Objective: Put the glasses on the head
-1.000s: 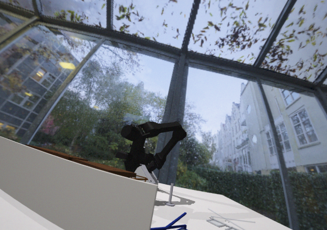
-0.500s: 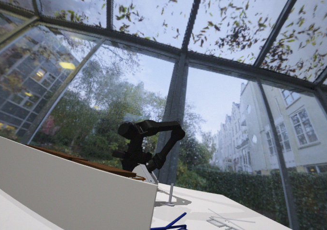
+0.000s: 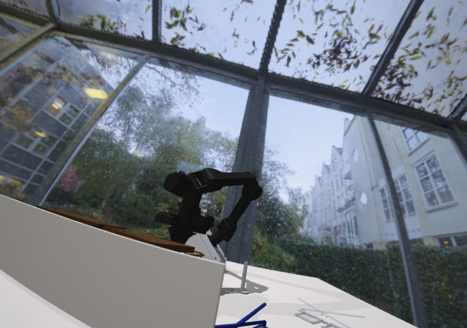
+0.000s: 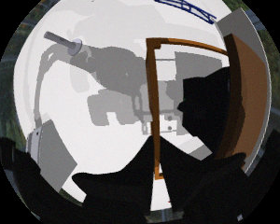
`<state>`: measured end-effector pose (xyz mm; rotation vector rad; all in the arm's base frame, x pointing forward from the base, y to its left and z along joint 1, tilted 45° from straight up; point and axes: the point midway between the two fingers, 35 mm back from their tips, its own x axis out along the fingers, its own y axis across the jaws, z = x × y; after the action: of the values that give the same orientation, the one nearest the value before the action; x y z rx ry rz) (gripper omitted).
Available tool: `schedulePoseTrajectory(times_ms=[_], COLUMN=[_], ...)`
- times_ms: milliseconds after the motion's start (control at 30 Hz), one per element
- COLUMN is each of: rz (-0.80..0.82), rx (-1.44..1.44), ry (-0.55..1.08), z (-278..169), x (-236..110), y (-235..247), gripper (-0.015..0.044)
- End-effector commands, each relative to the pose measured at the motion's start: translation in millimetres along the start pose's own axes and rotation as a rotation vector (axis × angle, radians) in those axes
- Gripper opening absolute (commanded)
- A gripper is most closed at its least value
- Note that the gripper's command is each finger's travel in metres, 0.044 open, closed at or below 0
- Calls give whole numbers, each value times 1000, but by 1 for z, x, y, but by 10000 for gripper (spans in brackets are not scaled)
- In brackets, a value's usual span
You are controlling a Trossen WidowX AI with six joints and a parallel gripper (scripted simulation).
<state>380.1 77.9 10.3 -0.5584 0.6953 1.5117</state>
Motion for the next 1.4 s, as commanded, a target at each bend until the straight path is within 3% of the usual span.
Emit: schedulePoseTrajectory(times_ms=[0, 1367], rz=[0, -1], rx=[4, 3], ry=[-6, -6], z=[0, 1], x=[1, 4], y=[-7, -37], gripper=[0, 0])
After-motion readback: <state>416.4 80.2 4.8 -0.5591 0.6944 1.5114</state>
